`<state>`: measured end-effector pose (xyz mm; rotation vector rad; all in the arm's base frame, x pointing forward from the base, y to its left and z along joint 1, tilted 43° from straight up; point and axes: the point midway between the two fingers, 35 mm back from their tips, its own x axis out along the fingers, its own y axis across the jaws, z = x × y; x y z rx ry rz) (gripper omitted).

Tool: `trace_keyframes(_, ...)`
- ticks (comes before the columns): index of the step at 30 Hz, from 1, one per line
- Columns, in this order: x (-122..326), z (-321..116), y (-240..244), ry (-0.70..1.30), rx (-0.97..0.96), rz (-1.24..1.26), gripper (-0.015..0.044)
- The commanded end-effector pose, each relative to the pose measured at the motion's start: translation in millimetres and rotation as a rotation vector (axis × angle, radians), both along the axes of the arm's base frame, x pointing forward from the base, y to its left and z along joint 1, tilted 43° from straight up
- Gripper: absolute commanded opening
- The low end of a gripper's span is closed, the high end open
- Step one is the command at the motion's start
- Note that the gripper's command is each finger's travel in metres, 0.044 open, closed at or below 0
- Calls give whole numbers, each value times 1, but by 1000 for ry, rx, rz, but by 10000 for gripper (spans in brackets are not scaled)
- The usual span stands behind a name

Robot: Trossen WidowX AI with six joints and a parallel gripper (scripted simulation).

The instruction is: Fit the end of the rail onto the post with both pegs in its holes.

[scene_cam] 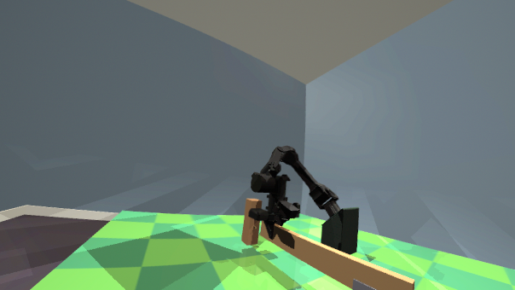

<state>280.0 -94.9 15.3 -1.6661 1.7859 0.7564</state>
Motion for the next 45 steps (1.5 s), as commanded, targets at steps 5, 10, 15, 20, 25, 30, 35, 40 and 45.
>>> trace_keyframes(5,1,3,-2,0,-2,5,0)
trace_keyframes(10,1,4,-3,0,-2,5,0)
trace_keyframes(15,2,5,-4,0,-2,5,0)
trace_keyframes(20,2,6,-5,0,-2,5,0)
trace_keyframes(25,2,7,-7,0,-2,5,0)
trace_keyframes(30,2,8,-8,0,-2,5,0)
trace_keyframes(35,2,10,-9,0,-2,5,0)
trace_keyframes(40,2,11,-10,0,-2,5,0)
trace_keyframes(45,2,12,-11,0,-2,5,0)
